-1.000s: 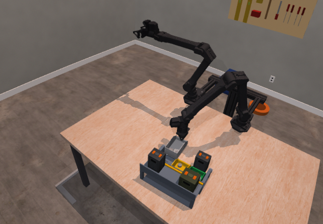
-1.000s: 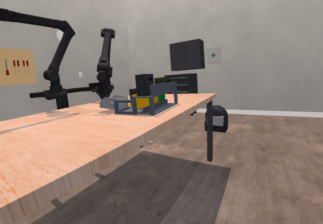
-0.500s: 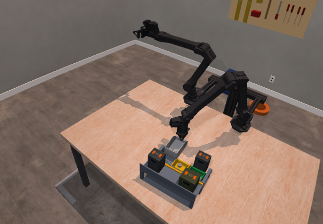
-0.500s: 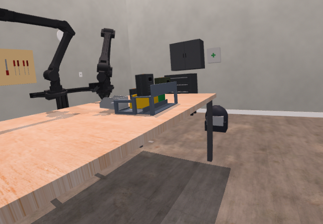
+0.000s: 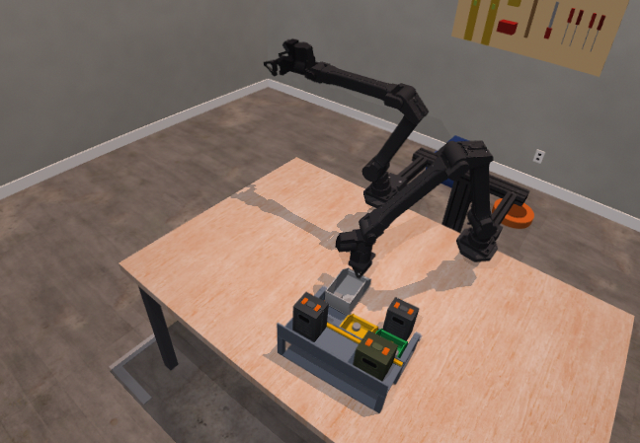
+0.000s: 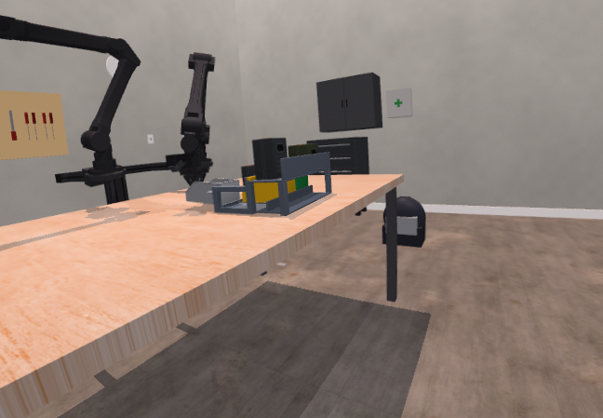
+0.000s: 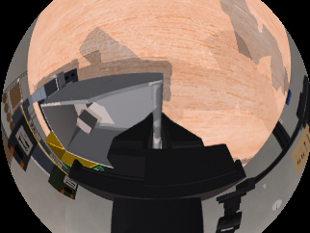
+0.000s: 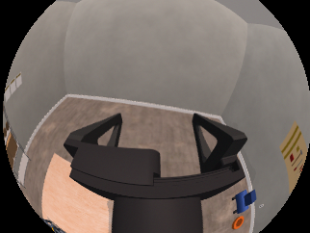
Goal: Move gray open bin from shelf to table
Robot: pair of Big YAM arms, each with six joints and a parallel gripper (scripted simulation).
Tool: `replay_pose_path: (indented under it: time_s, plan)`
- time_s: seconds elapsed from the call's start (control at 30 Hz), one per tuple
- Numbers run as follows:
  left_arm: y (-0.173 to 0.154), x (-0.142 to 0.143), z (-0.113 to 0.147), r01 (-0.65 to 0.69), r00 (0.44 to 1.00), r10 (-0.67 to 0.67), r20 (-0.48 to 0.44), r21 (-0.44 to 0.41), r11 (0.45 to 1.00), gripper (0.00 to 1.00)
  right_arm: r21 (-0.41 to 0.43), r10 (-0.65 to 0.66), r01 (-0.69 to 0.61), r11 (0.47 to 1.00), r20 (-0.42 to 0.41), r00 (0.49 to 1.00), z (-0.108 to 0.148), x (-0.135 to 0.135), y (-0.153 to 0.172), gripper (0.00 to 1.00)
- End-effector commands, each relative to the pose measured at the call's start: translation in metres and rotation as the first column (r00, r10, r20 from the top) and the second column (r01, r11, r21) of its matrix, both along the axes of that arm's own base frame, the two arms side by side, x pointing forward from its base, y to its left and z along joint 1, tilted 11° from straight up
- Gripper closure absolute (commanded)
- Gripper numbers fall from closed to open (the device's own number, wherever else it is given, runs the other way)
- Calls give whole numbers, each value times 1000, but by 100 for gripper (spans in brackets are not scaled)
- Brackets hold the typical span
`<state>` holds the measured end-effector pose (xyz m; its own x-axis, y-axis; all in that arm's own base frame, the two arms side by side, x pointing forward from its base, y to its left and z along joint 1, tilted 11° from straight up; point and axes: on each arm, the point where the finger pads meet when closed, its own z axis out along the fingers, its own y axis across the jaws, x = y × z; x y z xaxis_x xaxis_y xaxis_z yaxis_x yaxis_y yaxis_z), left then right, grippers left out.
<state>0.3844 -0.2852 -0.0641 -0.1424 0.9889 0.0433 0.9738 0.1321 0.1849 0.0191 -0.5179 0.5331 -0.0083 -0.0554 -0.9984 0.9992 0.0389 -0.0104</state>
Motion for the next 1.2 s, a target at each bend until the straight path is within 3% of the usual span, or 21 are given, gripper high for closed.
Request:
replay_pose_path:
  time_s: [0.0,0.37,0.4,0.57,0.93,0.97,1.17]
  plan:
    - [-11,2,-1,39,999,-39,19,-13,999,100,-30,-14,14,999,12,1000,11,-7,7,0]
    - [-10,7,-3,32,999,-32,24,-17,999,100,-30,-14,14,999,12,1000,11,-7,7,0]
    - [-13,12,10,32,998,-31,46,-35,999,100,-30,-14,14,999,12,1000,11,-7,7,0]
    - [-7,8,-8,28,999,-27,20,-14,1000,100,-30,-14,14,999,12,1000,11,-7,7,0]
    - [-4,11,-12,21,1000,-21,19,-14,1000,100,-30,-14,14,999,12,1000,11,-7,7,0]
    - [-8,15,2,22,999,-20,43,-32,999,100,-30,-14,14,999,12,1000,11,-7,7,0]
    - [-3,12,-15,19,1000,-19,19,-14,1000,100,-30,-14,14,999,12,1000,11,-7,7,0]
